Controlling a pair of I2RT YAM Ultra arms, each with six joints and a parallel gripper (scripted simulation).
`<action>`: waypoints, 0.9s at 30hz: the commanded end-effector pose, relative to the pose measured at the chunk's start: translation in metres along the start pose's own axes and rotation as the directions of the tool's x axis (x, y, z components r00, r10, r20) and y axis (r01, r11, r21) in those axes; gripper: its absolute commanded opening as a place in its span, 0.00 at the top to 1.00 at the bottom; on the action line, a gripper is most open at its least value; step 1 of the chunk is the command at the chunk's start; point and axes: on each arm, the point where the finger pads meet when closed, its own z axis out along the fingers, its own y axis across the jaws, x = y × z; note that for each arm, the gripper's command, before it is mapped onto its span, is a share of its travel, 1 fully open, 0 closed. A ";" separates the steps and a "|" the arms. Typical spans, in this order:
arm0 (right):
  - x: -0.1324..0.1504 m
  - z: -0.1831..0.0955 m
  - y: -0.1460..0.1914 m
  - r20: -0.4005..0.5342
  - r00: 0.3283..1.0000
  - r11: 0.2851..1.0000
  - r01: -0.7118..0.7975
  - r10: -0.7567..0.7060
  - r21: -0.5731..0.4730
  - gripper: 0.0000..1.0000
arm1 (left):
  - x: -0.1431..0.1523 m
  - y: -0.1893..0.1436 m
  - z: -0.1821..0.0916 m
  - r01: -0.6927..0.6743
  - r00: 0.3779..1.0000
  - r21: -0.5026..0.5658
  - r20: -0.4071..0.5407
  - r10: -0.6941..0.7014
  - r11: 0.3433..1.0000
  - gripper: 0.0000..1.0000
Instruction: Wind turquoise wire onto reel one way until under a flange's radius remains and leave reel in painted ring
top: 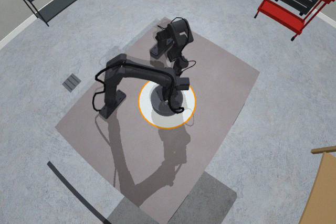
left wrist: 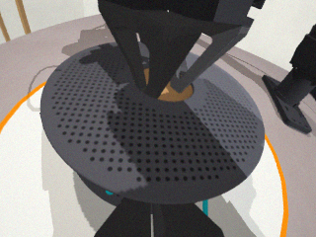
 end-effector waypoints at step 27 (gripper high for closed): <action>-0.002 -0.014 0.006 0.017 1.000 0.999 -0.018 0.019 -0.037 0.48 | -0.028 -0.003 0.005 -0.023 0.999 0.008 0.025 0.022 1.000 1.00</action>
